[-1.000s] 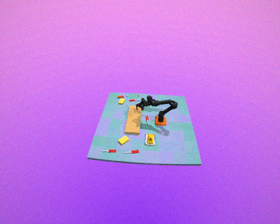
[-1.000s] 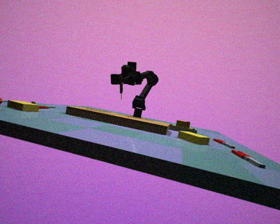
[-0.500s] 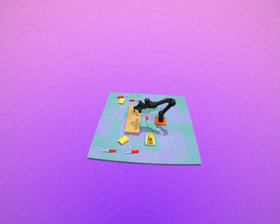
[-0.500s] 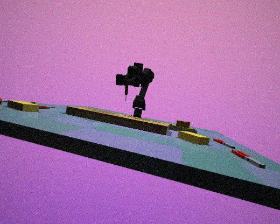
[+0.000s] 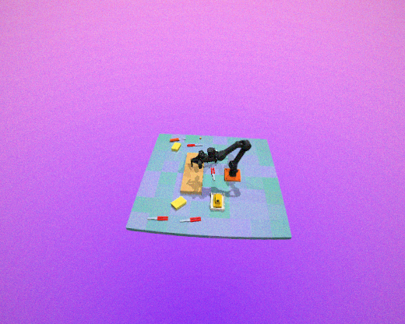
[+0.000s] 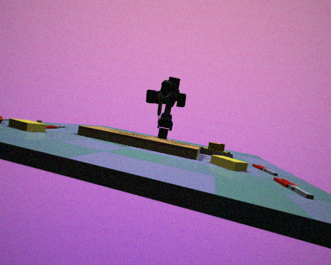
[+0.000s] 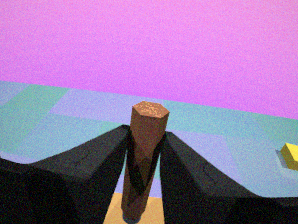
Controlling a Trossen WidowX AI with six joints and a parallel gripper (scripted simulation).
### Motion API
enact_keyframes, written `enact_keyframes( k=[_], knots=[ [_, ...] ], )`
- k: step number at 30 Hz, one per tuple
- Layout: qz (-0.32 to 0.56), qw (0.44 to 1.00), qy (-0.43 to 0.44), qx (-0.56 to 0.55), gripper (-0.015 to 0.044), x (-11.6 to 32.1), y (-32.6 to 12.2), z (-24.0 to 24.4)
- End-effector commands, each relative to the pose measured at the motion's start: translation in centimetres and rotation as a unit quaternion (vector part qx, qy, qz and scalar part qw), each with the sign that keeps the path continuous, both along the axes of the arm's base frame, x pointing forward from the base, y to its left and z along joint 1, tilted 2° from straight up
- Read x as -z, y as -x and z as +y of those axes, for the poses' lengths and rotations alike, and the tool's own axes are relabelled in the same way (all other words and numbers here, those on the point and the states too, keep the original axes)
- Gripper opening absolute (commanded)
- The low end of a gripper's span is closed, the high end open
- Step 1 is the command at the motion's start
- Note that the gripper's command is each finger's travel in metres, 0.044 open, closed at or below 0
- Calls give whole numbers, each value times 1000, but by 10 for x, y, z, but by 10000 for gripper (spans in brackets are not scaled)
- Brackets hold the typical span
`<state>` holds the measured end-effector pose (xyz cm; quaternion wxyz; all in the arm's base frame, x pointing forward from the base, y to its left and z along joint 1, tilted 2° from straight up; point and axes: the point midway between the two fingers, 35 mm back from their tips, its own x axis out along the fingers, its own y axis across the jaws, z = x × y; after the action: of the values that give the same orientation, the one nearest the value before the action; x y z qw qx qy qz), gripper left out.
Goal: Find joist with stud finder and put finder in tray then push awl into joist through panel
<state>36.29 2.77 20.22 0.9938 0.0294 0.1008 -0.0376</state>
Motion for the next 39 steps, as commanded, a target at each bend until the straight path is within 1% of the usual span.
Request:
enact_keyframes(
  k=[1, 12, 23, 39],
  knots=[
    [-11, 1000, 1, 2, 0, -2, -3, 16],
    [-26, 1000, 9, 0, 0, 3, -2, 62],
    [-42, 999, 13, -2, 0, 10, 10, 109],
    [-43, 999, 13, -2, 0, 17, 10, 112]
  ],
)
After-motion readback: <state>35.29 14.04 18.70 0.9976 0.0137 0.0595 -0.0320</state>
